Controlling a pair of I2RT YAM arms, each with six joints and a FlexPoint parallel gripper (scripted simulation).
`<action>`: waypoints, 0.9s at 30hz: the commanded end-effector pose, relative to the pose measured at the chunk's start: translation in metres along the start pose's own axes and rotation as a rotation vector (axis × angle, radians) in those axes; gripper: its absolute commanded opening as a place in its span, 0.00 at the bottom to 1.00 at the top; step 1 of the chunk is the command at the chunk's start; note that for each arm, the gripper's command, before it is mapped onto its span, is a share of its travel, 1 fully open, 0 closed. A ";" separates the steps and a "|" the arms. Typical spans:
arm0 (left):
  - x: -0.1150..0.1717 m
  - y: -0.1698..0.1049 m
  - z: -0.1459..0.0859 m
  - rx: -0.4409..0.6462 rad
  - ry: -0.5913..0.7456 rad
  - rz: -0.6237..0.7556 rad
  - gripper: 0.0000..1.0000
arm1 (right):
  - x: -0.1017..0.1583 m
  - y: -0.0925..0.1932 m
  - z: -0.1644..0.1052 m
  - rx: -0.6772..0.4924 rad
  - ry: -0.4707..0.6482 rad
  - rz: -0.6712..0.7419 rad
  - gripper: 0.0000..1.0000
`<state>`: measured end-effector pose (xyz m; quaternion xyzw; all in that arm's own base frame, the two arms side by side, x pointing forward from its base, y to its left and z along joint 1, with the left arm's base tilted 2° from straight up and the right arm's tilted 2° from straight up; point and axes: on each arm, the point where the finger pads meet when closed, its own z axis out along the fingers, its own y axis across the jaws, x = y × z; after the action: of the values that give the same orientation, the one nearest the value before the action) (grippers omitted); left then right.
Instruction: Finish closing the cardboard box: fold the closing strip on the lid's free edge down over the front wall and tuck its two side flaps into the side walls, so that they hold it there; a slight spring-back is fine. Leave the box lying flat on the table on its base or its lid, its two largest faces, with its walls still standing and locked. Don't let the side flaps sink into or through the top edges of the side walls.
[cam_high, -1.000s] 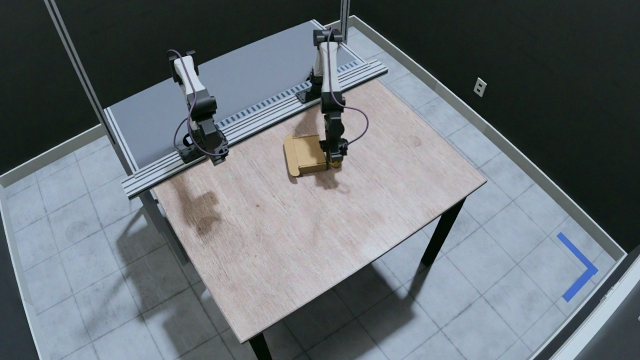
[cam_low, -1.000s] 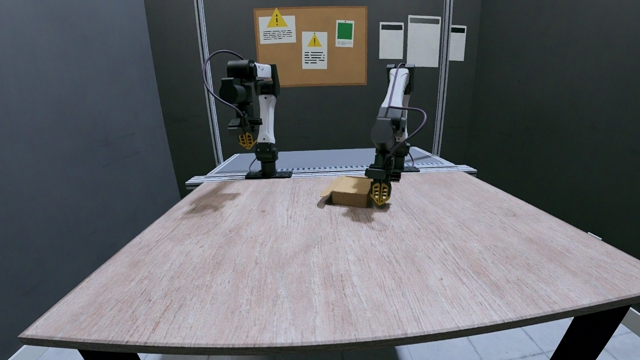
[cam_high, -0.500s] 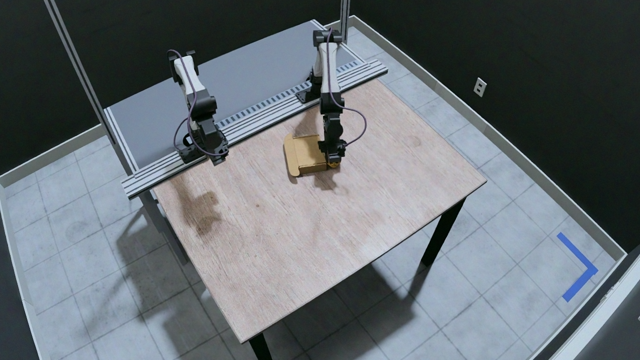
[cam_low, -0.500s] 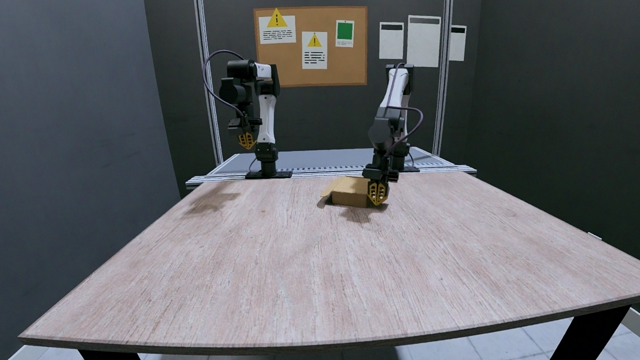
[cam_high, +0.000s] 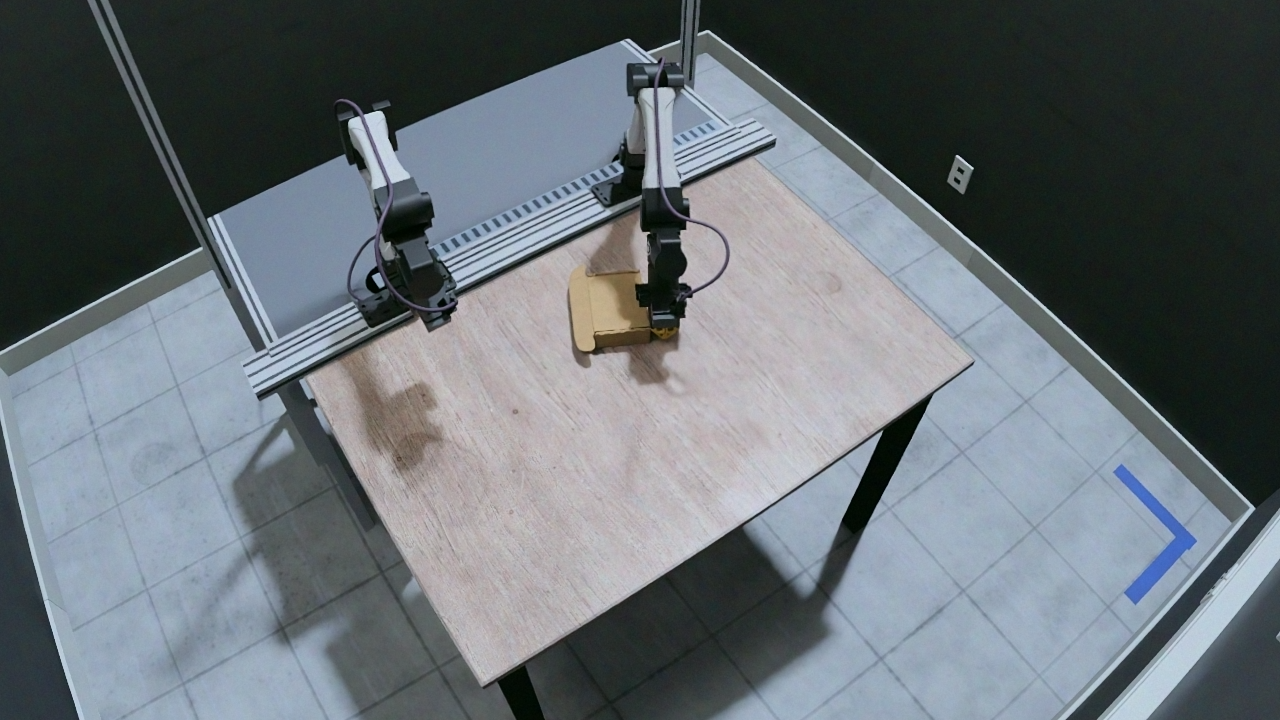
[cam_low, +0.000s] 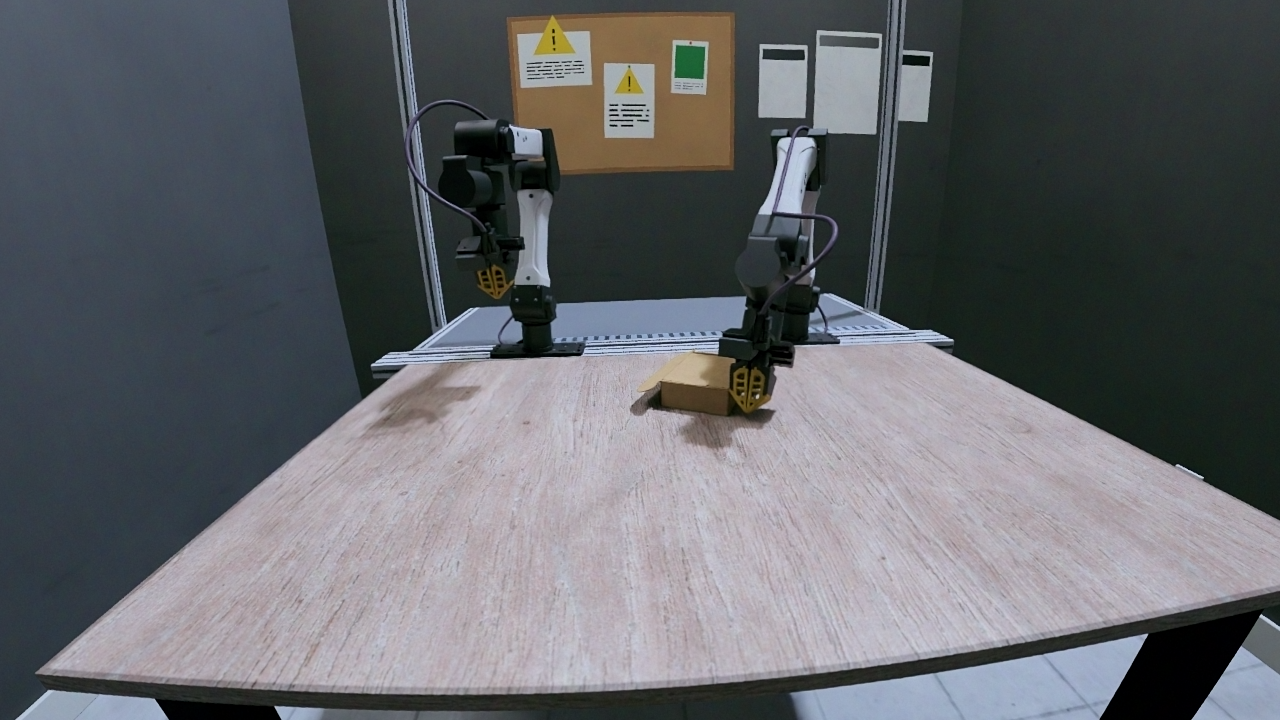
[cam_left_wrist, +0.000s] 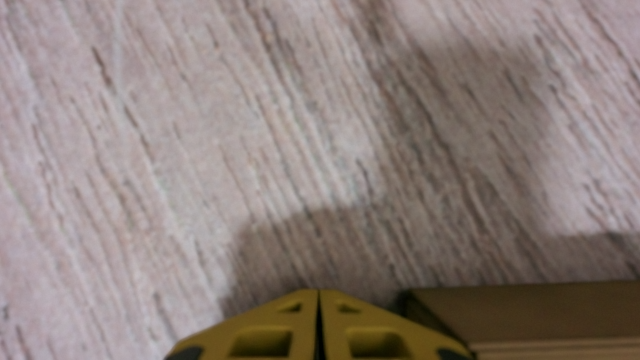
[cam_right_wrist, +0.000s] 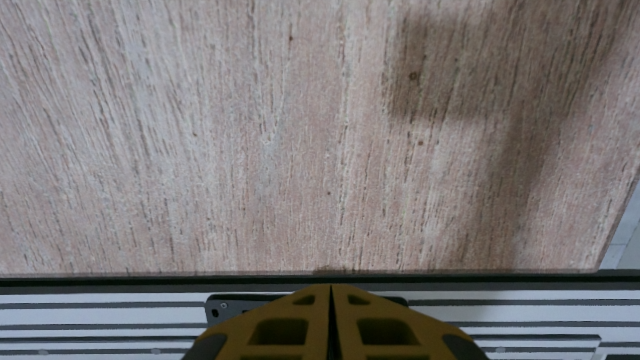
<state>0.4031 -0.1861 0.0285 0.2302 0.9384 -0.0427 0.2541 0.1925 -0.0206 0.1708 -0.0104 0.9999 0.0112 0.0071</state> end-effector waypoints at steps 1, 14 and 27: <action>-0.006 -0.007 0.004 0.027 0.003 0.034 0.00 | 0.001 0.000 -0.002 -0.001 -0.008 -0.004 0.00; -0.010 -0.014 0.006 0.051 0.001 0.075 0.00 | 0.001 0.000 -0.002 -0.001 -0.008 -0.004 0.00; -0.008 -0.016 0.004 0.058 0.000 0.085 0.00 | 0.001 0.000 -0.002 -0.001 -0.008 -0.004 0.00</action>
<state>0.4054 -0.1943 0.0278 0.2643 0.9300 -0.0512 0.2503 0.1925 -0.0206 0.1708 -0.0104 0.9999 0.0112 0.0071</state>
